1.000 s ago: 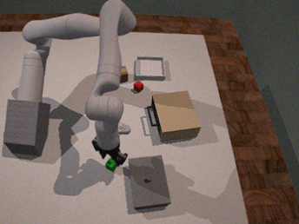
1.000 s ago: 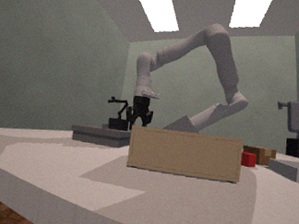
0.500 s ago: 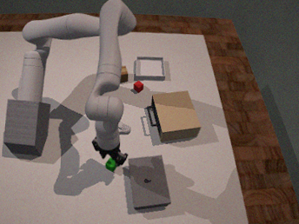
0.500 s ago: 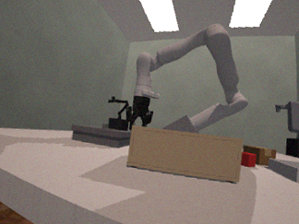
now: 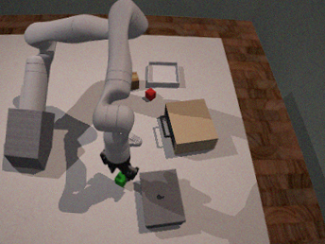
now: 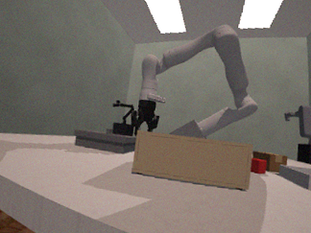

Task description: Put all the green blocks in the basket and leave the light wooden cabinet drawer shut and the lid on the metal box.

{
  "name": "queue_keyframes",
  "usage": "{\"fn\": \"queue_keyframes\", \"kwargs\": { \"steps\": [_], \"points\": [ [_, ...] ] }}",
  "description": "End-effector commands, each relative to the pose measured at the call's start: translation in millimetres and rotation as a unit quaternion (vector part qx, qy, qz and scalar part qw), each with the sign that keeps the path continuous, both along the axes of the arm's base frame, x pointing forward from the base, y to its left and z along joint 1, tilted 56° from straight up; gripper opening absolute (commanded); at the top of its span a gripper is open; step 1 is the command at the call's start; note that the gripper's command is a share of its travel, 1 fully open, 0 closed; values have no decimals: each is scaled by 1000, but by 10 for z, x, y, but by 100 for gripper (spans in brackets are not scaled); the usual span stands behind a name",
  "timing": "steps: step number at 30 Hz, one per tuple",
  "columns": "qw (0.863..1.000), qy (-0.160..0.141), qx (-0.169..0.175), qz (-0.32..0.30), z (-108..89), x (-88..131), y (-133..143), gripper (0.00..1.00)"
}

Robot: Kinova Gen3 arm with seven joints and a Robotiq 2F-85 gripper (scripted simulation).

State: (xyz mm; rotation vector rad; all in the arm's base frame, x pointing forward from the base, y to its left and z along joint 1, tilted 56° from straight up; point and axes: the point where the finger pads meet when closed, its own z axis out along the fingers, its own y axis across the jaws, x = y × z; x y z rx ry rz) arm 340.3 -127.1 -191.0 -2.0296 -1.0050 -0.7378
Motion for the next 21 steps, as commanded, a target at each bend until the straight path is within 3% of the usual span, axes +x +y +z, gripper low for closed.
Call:
{"fn": "queue_keyframes", "kwargs": {
  "steps": [1,21],
  "points": [
    [1000,0,-1,-1,-1,4,-5,66],
    [1000,0,-1,-1,-102,33,141,66]
  ]
}}
